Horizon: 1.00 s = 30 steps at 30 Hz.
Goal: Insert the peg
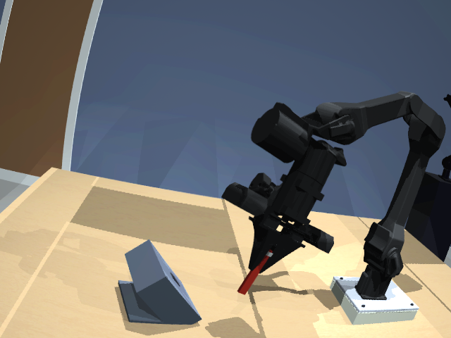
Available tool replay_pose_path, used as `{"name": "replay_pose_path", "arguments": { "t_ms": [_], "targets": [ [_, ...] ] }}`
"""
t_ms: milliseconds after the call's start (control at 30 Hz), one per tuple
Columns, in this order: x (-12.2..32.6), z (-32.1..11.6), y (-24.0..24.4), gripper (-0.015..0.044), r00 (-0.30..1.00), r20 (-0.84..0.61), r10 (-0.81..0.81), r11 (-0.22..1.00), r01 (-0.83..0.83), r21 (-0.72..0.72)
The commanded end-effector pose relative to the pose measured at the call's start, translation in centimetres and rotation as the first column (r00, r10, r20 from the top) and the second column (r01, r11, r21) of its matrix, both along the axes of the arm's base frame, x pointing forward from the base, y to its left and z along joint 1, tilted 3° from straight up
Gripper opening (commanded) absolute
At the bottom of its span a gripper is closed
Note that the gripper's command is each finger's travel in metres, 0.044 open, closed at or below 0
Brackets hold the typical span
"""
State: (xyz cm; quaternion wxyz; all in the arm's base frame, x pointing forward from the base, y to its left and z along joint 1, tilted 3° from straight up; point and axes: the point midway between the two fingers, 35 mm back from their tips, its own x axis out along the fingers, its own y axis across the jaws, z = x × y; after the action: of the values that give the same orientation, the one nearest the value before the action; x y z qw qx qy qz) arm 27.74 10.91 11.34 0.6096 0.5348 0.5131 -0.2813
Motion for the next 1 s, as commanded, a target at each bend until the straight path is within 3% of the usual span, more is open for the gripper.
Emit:
{"name": "replay_pose_path", "arguments": {
  "t_ms": [0,967],
  "targets": [
    [0.0,0.1,-0.2,0.0,0.999,0.005,-0.047,0.999,0.047,0.028],
    [0.5,0.3,-2.0,0.0,0.932,-0.004,-0.363,0.914,0.357,0.195]
  ]
}}
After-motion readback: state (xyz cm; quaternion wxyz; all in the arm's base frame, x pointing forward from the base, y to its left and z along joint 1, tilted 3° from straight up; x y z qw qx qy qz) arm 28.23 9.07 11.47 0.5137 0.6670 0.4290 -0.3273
